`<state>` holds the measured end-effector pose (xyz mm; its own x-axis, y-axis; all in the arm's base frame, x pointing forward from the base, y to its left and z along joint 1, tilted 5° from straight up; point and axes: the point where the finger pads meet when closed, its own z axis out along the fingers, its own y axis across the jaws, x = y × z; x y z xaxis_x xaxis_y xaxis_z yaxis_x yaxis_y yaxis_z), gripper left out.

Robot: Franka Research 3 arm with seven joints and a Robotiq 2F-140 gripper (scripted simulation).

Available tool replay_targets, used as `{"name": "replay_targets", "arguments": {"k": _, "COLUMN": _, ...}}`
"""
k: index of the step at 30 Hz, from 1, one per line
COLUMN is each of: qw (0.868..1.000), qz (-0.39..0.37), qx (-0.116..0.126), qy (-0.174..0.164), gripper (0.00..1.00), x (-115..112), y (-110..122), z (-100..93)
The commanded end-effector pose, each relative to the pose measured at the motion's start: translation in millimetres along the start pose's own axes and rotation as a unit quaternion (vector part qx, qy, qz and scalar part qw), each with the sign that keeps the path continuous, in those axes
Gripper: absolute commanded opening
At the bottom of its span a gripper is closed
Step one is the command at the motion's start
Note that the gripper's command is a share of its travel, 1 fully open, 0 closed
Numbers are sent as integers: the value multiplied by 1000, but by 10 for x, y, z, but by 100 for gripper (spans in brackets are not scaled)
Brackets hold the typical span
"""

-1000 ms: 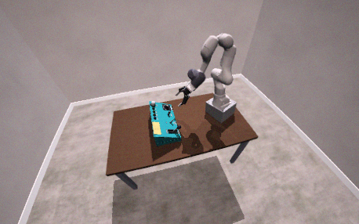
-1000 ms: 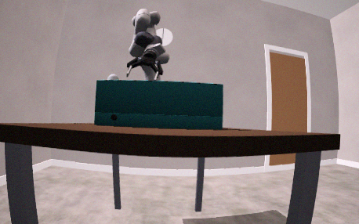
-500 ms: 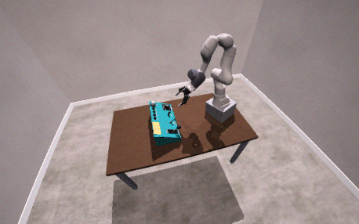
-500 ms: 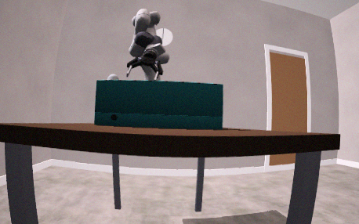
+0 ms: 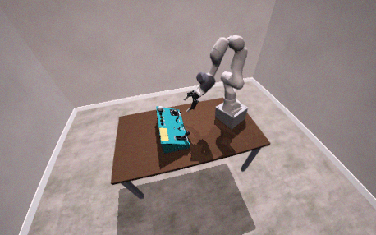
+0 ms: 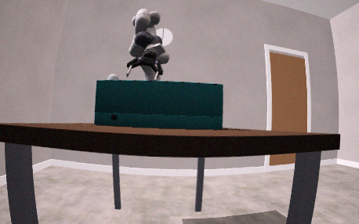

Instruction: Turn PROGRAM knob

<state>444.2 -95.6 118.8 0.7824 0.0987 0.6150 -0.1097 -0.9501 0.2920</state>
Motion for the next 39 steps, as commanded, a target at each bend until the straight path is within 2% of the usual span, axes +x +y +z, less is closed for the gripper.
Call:
{"name": "replay_targets", "arguments": {"k": 1, "qw": 1000, "qz": 0, "qx": 0, "qy": 0, "gripper": 100, "x": 3, "y": 2, "z": -15}}
{"name": "replay_targets", "arguments": {"k": 15, "qw": 1000, "qz": 0, "qx": 0, "qy": 0, "gripper": 100, "x": 42, "y": 39, "z": -196}}
{"name": "replay_targets", "arguments": {"k": 29, "qw": 1000, "qz": 0, "qx": 0, "qy": 0, "gripper": 100, "x": 102, "y": 95, "z": -474}}
{"name": "replay_targets", "arguments": {"k": 39, "qw": 1000, "qz": 0, "qx": 0, "qy": 0, "gripper": 100, "x": 114, "y": 107, "z": -532}}
